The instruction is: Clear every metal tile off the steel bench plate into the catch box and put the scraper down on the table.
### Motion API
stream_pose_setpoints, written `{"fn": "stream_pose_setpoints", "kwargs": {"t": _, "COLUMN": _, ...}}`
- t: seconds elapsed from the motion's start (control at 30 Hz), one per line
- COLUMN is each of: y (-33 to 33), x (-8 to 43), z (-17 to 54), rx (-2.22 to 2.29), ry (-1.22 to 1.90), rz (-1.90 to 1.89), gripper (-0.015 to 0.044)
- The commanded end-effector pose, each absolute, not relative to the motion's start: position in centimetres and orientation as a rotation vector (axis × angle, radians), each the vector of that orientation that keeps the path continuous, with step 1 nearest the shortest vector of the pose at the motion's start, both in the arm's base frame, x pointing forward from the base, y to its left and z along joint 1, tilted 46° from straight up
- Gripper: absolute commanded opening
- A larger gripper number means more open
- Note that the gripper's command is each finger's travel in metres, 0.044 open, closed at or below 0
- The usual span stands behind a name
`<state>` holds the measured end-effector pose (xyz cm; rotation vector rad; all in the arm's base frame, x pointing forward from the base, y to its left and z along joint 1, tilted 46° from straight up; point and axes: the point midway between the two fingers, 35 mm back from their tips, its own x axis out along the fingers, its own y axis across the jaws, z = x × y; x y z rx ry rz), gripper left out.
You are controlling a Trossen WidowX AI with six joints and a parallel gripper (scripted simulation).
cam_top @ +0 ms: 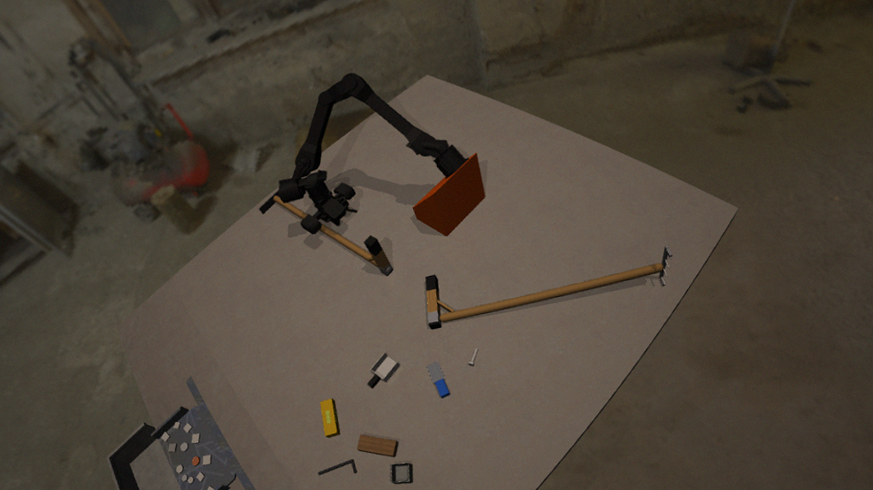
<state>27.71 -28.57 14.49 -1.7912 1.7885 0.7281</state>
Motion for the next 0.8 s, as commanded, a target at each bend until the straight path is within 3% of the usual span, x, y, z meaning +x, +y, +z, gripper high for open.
{"fn": "stream_pose_setpoints", "kwargs": {"t": 0.0, "y": -28.7, "x": 28.1, "z": 14.3, "rx": -1.783, "ry": 1.795, "rz": 0.733, "gripper": 0.0}}
{"fn": "stream_pose_setpoints", "kwargs": {"t": 0.77, "y": -28.8, "x": 30.4, "z": 14.4, "rx": -1.783, "ry": 1.794, "rz": 0.732, "gripper": 0.0}}
